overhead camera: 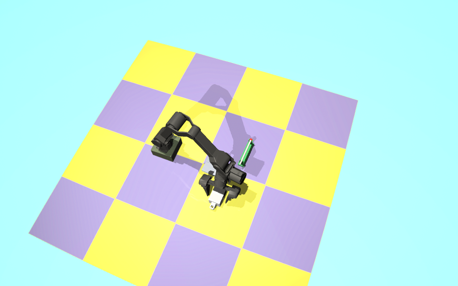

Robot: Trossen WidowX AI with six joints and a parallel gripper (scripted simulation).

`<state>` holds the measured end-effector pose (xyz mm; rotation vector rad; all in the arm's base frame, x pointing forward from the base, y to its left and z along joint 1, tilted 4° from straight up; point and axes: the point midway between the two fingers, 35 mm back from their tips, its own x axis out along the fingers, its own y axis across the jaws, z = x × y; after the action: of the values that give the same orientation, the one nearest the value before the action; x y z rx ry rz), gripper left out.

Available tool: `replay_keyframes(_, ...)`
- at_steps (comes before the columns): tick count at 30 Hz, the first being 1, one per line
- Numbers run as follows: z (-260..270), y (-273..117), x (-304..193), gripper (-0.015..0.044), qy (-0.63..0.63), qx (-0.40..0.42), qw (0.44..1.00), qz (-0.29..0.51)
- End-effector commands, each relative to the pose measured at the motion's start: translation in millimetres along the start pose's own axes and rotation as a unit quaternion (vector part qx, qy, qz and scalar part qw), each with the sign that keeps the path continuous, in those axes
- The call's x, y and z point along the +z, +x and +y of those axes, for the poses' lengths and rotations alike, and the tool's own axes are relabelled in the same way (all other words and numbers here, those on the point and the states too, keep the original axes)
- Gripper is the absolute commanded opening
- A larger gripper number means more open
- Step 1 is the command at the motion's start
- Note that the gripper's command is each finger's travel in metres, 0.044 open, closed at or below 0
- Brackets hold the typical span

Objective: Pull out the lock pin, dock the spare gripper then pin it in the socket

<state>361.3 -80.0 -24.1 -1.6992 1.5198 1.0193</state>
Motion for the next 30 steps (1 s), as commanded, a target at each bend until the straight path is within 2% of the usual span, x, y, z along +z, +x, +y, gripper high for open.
replay_keyframes(1,3,7,4,0.044,-0.004,0.004,1.0,0.0)
replay_keyframes(8,4,12,7,0.044,-0.004,0.004,1.0,0.0)
replay_keyframes(15,4,12,7,0.0256,-0.004,0.004,1.0,0.0)
replay_keyframes(22,3,12,7,0.021,-0.004,0.004,1.0,0.0)
replay_keyframes(30,-1,-9,-6,0.0,-0.004,0.003,1.0,0.0)
